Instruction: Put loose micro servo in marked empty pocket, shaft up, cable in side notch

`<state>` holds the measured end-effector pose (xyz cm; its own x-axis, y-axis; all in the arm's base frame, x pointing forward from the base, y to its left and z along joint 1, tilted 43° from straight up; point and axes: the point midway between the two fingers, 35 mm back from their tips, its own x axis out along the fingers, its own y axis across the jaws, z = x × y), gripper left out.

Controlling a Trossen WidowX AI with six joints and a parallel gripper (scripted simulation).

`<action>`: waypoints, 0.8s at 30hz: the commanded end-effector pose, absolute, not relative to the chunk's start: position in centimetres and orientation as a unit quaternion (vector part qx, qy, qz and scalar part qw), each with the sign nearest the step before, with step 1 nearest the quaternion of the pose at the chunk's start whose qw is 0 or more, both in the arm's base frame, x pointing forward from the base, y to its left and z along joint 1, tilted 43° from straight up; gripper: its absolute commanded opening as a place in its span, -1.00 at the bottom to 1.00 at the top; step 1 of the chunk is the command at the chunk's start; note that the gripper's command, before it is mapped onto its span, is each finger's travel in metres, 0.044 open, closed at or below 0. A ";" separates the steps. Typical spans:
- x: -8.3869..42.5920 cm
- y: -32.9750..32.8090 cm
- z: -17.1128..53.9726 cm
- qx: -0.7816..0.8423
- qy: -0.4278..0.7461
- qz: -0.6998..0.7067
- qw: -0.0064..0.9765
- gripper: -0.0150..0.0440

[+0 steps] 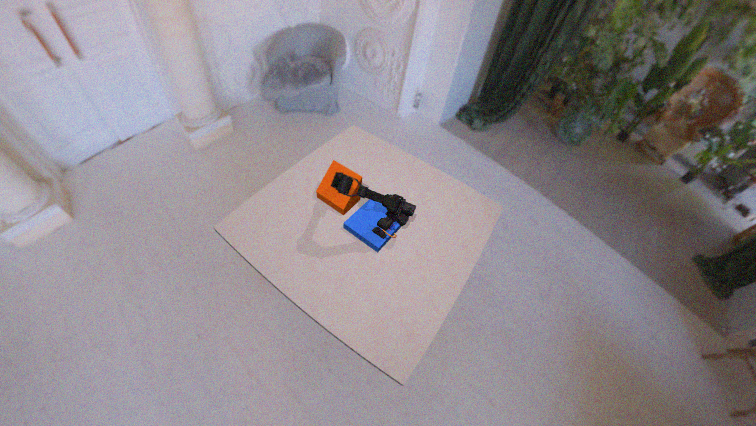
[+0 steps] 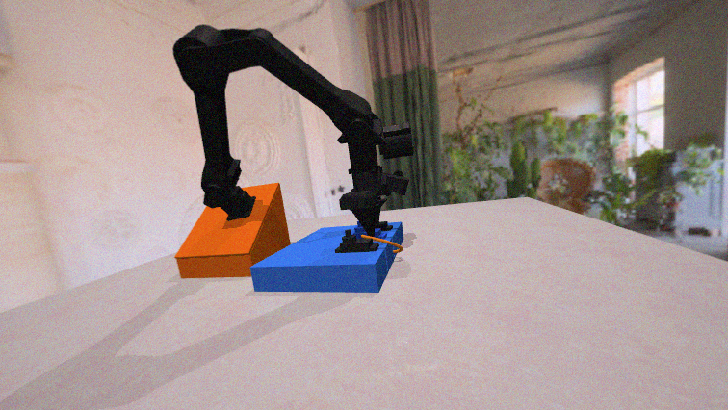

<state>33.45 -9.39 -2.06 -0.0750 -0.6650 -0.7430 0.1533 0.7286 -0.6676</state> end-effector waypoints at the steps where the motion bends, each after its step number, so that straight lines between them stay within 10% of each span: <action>1: 33.4 -9.5 -2.2 -0.197 0.663 -0.313 0.651 -0.40; 7: 33.4 -9.4 -2.1 -0.197 0.663 -0.313 0.651 0.13; 21: 33.2 -6.9 0.4 -0.197 0.663 -0.312 0.651 0.14; 24: 31.9 -6.0 0.8 -0.200 0.664 -0.310 0.651 0.41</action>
